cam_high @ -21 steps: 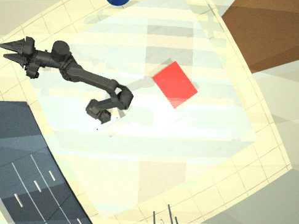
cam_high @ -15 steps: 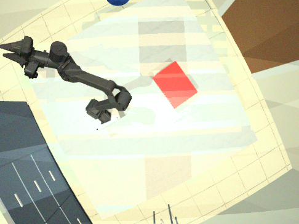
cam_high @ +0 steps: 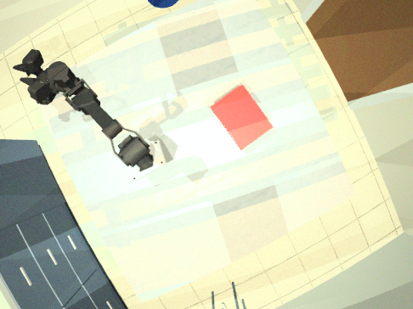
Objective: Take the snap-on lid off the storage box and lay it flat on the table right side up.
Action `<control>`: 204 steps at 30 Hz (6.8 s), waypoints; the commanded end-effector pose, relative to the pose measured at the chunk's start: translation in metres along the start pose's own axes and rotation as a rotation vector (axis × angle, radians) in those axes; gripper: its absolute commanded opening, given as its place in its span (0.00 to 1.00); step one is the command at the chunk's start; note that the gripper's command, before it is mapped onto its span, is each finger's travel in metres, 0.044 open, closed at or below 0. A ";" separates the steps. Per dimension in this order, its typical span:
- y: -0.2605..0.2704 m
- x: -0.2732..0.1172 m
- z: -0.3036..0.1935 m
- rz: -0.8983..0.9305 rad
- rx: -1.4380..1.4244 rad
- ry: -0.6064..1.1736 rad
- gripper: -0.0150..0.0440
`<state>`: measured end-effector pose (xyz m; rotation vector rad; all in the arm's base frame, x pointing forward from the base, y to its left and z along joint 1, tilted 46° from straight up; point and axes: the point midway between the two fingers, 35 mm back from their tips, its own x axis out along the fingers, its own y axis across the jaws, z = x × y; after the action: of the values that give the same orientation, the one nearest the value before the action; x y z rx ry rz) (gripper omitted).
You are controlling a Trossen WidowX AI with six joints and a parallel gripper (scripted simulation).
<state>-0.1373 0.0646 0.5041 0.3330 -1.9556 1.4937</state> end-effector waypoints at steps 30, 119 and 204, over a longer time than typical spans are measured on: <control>0.073 -0.174 -0.259 -0.015 0.611 1.066 0.65; 0.139 -0.696 -0.045 -3.038 1.395 -0.199 0.65; 0.140 -0.717 -0.076 -3.022 1.409 -0.208 0.25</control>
<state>0.3538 0.0552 -0.0440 2.1172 1.0482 -0.1173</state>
